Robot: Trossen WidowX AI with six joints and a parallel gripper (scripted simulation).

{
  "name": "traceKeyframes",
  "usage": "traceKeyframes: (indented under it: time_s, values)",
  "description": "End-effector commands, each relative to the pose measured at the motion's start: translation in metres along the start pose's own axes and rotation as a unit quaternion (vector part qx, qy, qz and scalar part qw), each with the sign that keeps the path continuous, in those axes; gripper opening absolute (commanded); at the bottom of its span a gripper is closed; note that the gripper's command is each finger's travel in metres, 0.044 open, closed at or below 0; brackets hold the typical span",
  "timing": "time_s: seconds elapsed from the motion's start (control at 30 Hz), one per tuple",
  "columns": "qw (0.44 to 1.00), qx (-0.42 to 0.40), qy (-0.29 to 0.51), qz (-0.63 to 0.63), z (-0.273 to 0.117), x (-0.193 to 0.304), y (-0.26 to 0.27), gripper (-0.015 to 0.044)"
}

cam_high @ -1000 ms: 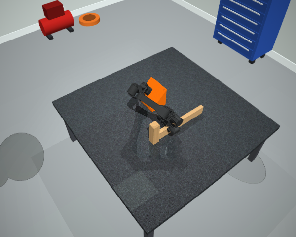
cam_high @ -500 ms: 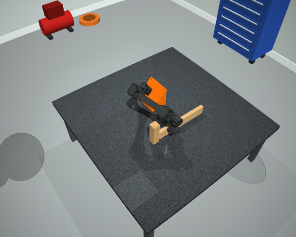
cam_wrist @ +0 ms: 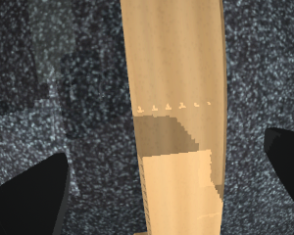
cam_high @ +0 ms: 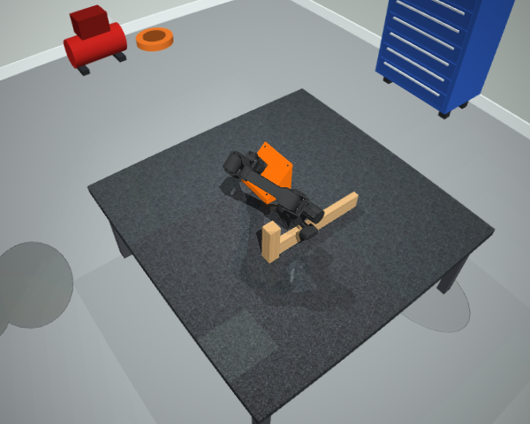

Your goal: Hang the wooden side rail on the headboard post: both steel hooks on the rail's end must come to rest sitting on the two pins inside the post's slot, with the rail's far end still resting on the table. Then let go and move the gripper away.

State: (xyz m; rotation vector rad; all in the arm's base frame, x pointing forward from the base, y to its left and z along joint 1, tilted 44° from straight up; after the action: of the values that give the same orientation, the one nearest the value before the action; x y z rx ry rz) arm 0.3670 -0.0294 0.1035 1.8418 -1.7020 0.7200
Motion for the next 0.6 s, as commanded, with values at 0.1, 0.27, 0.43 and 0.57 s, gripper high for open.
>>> traceKeyframes:
  time_s: [0.1, 0.27, 0.43, 0.57]
  values:
    - [1.000, 0.007, 0.002, 0.009, -0.014, 0.004, -0.001, 0.0440]
    - [1.000, 0.007, 0.001, 0.009, -0.014, -0.010, -0.002, 0.0440]
    - [1.000, 0.007, 0.001, 0.009, -0.014, -0.027, -0.003, 0.0440]
    - [1.000, 0.007, 0.001, 0.009, -0.014, -0.027, -0.003, 0.0440]
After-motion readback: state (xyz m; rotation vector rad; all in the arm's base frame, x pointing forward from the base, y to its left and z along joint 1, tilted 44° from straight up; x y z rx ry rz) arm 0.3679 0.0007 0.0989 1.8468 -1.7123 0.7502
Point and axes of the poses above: the point midway between the two fingers, 35 mm back from their tips, its own z axis out along the fingers, its own y axis across the jaws, x = y × z, the point moved 4 cm from there along -z, back along the fingers, and after that the axes turned 3 degrees about -z, right-handed, at the moved point
